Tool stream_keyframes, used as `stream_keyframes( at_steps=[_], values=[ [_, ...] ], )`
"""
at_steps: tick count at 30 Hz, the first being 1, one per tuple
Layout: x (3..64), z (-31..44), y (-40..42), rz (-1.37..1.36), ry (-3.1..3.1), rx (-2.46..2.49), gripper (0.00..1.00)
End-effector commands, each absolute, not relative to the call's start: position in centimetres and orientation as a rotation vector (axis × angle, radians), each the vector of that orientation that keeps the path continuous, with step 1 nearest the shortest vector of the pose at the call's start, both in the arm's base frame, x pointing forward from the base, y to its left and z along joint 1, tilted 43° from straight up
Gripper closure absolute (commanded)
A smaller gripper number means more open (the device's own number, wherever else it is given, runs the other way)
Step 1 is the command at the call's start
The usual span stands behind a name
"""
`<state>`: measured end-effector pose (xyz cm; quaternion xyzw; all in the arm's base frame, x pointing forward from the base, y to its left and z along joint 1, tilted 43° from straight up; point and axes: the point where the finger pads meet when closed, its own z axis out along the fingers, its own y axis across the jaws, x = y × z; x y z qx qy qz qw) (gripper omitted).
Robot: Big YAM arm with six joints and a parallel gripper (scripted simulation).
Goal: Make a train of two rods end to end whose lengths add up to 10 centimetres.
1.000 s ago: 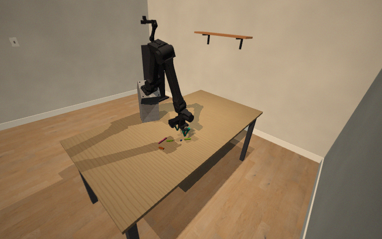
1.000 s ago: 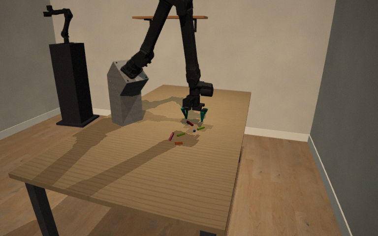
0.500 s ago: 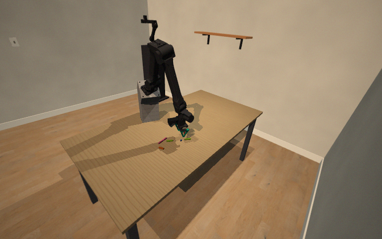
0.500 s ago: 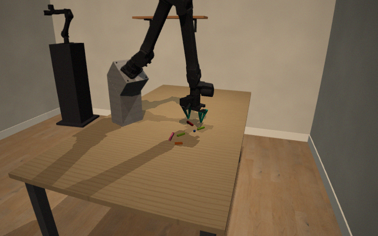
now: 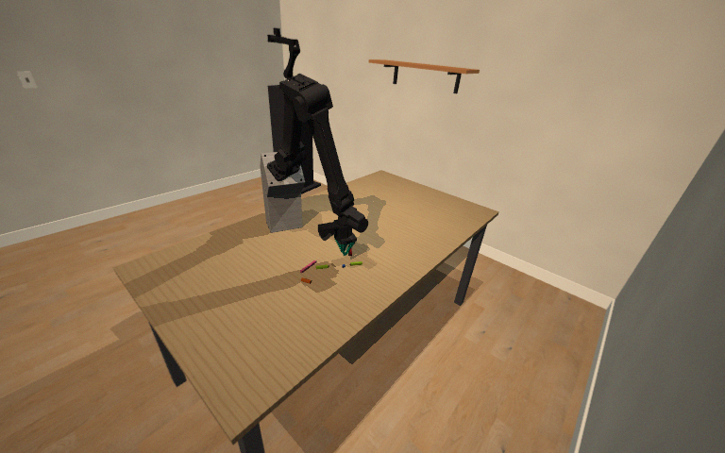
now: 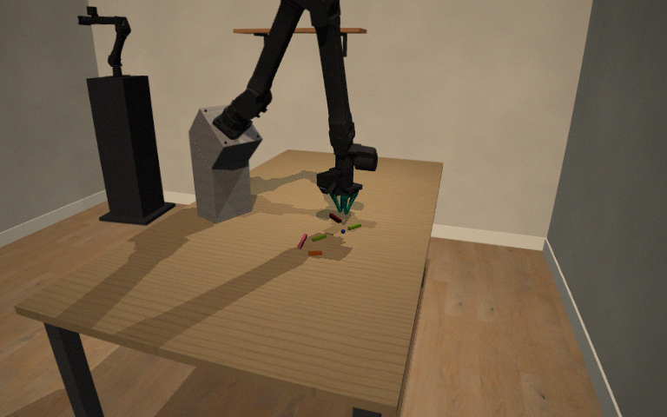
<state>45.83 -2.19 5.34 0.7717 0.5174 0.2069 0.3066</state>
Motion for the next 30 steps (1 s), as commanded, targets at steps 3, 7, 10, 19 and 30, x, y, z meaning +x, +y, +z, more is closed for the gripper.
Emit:
stream_keyframes(
  at_steps=[3, 7, 10, 19, 30],
  values=[
    [46.0, 6.17, -2.46, 0.561, 1.345, 2.049, 0.77],
    [46.0, 6.17, -2.46, 0.561, 1.345, 2.049, 0.77],
    [46.0, 6.17, -2.46, 0.561, 1.345, 2.049, 0.77],
    [46.0, 6.17, -2.46, 0.561, 1.345, 2.049, 0.77],
    [46.37, 5.37, -2.51, 0.556, 1.35, 2.047, 0.77]
  ],
)
